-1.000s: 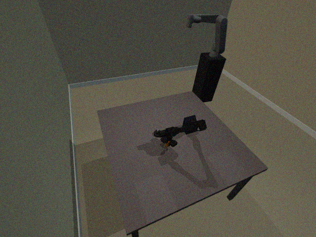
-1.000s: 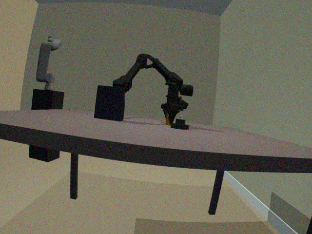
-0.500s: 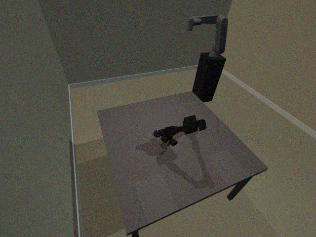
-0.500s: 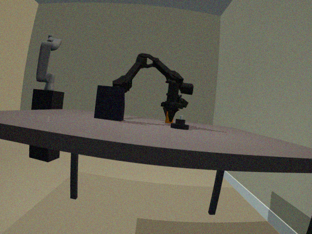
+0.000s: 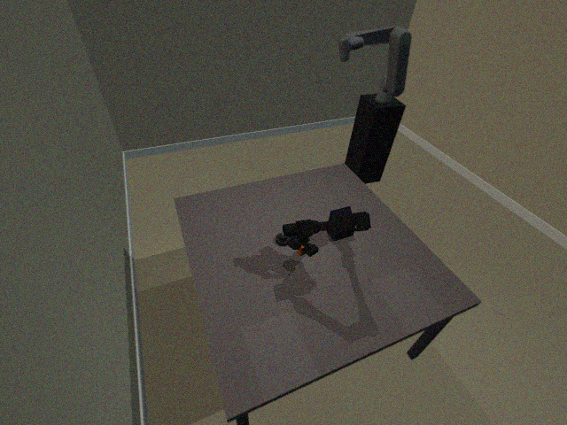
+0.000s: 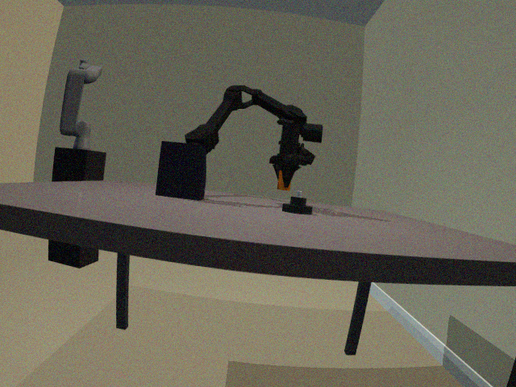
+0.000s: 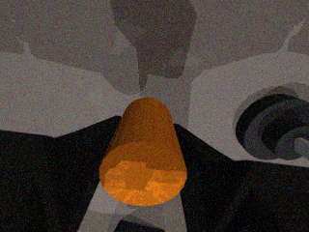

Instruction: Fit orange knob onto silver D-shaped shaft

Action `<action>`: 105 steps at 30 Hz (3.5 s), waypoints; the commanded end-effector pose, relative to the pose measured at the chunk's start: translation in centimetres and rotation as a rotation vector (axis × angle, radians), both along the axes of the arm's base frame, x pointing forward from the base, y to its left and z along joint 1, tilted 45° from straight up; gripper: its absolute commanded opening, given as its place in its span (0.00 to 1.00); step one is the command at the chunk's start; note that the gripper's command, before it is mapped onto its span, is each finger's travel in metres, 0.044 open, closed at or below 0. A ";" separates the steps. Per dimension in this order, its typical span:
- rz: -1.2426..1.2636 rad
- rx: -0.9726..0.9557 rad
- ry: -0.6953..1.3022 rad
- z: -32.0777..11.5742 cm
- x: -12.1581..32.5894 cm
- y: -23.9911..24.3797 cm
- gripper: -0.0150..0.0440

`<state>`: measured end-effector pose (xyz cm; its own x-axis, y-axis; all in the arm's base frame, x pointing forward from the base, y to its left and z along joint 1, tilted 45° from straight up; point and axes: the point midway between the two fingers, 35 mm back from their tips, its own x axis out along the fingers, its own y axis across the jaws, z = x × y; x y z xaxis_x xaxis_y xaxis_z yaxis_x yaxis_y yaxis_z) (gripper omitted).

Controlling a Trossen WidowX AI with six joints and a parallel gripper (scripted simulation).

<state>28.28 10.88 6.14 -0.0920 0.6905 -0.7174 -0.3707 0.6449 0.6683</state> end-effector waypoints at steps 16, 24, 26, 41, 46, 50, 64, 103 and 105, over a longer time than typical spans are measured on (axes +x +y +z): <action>-0.004 -0.003 -0.013 4.1 0.9 -4.3 0.25; -0.001 0.005 -0.013 5.8 0.8 -6.0 0.25; -0.001 0.006 -0.013 5.9 0.8 -6.1 0.25; -0.002 0.000 -0.016 2.5 2.6 -7.9 0.25; -0.002 0.000 -0.017 1.1 3.2 -8.6 0.25; 0.000 0.001 -0.017 0.1 3.5 -9.1 0.25; 0.000 0.001 -0.018 -3.8 4.4 -10.9 0.25; -0.371 -0.044 0.337 -8.8 5.5 -13.1 0.25; -0.414 -0.049 0.378 -8.8 5.6 -13.1 0.25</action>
